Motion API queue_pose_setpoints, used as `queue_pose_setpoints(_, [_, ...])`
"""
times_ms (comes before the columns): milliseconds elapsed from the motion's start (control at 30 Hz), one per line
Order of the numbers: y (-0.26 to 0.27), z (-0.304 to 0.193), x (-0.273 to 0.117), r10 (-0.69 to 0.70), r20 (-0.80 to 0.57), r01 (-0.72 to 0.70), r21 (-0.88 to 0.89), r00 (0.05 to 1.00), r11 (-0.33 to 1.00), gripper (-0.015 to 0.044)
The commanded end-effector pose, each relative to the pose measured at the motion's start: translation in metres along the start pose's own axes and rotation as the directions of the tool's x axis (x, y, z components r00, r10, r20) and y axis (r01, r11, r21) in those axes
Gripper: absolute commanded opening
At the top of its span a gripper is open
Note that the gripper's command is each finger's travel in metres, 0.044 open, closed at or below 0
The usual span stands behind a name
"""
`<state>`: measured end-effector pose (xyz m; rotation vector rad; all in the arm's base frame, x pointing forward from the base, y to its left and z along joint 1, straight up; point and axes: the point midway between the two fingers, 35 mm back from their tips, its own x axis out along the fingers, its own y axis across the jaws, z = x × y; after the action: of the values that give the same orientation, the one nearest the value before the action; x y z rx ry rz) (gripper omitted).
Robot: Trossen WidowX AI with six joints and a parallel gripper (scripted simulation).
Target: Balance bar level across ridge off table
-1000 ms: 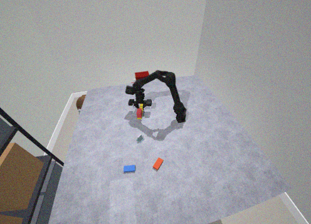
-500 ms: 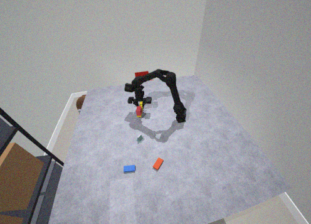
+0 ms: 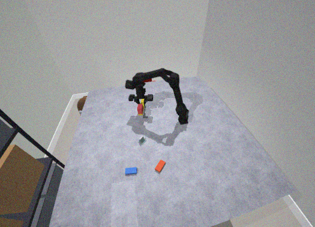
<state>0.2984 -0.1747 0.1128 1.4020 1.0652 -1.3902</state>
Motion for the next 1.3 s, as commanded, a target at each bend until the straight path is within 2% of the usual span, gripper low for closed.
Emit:
queue_pose_setpoints(0, [0.001,0.001,-0.018,0.017,0.007,-0.017,0.004,1.000,1.000,0.0000])
queue_pose_setpoints(333, [-0.001,-0.003,-0.032,0.016,0.007,-0.016,-0.006,1.000,1.000,0.0000])
queue_pose_setpoints(1267, [0.012,-0.111,-0.033,0.017,-0.002,-0.016,-0.403,1.000,0.915,0.0000])
